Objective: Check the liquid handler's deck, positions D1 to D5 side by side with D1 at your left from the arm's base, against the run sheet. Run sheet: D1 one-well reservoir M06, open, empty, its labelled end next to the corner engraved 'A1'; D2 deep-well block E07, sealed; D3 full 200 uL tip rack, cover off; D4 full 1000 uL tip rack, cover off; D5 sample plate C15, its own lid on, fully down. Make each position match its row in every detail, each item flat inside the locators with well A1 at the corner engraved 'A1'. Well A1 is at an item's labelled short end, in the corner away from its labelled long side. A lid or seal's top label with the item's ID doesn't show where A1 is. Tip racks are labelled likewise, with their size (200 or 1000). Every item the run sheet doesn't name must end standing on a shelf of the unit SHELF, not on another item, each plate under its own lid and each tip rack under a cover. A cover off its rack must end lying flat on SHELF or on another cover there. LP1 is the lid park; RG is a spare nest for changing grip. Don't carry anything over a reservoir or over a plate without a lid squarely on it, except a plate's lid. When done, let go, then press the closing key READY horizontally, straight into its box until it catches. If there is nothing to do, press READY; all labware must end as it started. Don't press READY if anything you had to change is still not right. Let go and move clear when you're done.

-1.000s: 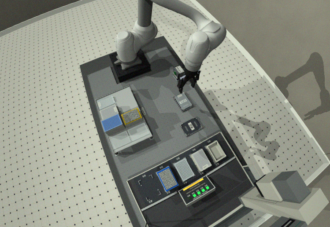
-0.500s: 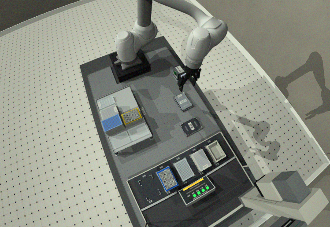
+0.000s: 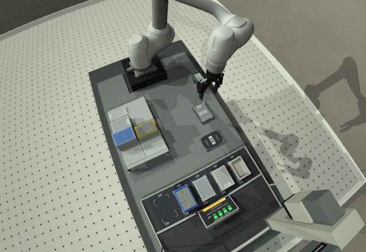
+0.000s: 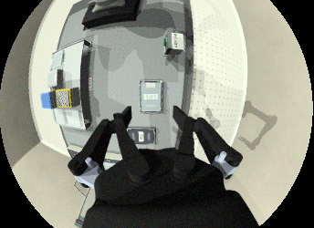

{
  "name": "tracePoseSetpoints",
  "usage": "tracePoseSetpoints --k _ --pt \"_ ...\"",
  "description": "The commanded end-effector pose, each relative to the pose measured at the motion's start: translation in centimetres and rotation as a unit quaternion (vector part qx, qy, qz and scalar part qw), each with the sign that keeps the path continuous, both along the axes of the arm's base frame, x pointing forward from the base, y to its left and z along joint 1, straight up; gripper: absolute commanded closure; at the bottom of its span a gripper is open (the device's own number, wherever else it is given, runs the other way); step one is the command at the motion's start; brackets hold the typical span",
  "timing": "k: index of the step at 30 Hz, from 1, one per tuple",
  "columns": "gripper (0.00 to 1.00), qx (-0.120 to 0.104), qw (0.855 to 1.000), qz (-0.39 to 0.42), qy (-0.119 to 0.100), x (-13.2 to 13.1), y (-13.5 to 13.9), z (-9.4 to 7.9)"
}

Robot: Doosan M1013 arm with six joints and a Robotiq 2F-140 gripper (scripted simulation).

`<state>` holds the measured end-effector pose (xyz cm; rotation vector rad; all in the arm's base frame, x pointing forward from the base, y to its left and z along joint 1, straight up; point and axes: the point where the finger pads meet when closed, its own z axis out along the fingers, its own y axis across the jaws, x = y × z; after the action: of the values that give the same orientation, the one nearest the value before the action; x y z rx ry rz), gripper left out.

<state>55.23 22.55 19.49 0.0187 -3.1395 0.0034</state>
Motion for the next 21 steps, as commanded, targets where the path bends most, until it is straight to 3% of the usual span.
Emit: tracePoseSetpoints --k 1,21 --pt "0.34 0.0 1.0 0.0 0.0 0.0 0.0 0.4" --pt "0.34 0.0 1.0 0.0 0.0 0.0 0.0 3.4"
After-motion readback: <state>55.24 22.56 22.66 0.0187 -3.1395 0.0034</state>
